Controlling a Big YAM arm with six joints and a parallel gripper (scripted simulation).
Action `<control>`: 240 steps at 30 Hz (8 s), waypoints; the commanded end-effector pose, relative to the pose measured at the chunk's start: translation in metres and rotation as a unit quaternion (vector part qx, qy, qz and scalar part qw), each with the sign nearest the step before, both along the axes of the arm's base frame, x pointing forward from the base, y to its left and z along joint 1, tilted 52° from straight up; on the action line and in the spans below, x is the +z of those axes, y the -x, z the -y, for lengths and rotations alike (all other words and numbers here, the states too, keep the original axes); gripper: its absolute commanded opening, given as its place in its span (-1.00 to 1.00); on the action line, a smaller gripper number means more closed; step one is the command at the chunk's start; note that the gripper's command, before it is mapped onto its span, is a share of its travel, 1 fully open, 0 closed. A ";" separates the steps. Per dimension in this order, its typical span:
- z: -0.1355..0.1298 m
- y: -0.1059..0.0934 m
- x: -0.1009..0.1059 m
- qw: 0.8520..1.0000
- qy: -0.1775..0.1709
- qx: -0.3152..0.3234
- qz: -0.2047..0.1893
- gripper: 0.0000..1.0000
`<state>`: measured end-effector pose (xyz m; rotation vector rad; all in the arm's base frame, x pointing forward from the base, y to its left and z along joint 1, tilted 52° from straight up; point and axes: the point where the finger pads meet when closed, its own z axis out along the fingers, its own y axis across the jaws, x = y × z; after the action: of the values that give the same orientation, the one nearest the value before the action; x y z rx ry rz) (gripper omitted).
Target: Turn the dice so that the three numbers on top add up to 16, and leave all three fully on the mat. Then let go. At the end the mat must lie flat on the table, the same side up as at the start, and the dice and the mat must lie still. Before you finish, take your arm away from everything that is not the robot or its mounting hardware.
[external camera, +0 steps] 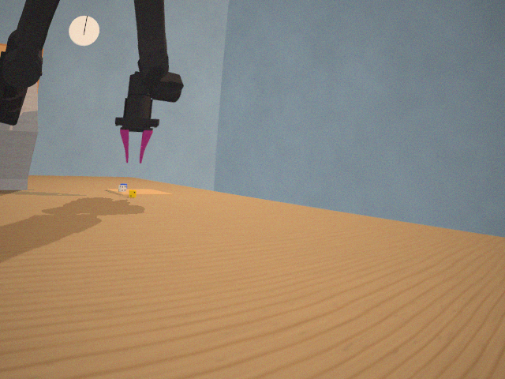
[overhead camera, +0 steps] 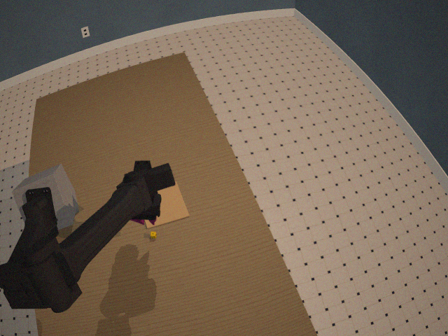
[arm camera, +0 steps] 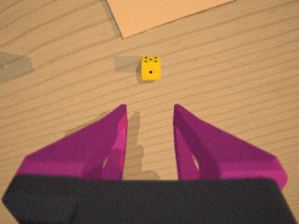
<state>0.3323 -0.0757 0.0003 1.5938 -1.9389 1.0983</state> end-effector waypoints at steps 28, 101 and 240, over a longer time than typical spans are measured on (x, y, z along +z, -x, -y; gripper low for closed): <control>0.002 -0.007 0.004 1.000 -0.001 -0.001 0.008 -0.40; 0.041 -0.009 -0.035 1.000 -0.001 0.005 -0.005 -0.40; 0.056 -0.008 -0.050 1.000 -0.001 0.003 -0.009 -0.40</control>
<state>0.3450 -0.1324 -0.0424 1.5898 -1.9439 1.1105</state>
